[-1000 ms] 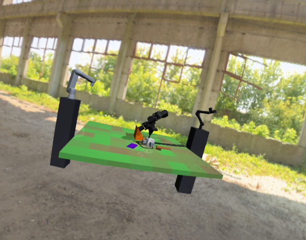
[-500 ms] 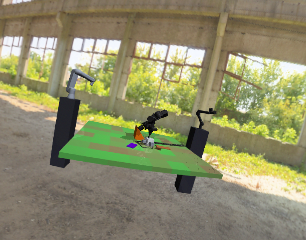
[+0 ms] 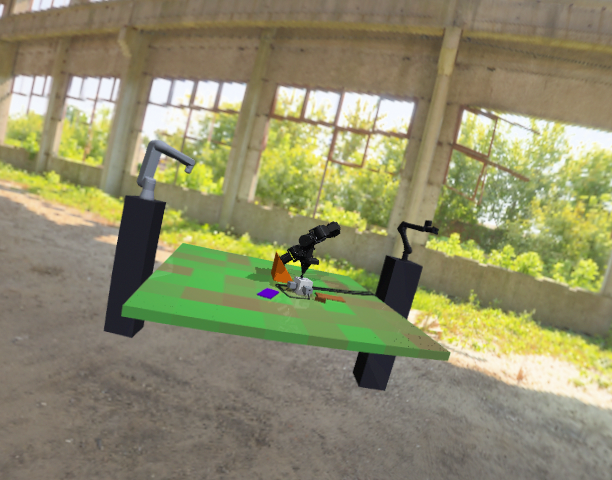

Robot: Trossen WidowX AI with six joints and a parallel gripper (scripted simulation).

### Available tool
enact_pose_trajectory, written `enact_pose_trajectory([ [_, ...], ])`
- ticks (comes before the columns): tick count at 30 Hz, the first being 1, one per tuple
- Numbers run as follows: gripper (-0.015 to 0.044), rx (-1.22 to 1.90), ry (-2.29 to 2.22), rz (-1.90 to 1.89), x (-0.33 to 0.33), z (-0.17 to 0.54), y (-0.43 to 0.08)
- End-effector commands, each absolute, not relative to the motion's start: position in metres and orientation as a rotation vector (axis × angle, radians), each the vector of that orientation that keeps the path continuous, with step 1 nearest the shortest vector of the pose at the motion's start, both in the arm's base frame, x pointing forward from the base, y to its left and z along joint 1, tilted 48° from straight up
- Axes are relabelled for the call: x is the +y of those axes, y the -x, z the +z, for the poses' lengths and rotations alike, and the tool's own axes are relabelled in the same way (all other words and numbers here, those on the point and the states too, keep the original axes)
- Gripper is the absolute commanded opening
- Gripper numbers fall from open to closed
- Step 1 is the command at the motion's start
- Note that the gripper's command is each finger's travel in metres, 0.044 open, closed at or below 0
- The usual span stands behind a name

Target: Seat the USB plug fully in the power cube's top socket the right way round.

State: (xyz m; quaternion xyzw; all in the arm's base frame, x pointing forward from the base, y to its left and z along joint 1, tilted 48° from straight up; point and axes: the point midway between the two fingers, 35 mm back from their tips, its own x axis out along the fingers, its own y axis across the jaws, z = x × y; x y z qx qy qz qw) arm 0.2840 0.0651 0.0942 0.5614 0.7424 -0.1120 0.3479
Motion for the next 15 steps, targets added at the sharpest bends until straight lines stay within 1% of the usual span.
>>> enact_pose_trajectory([
  [1,0.0000,1.923,-1.462,-0.292,0.0656,0.0942,-0.2843],
  [15,0.0000,1.923,-1.462,-0.291,0.0668,0.0931,-0.2841],
])
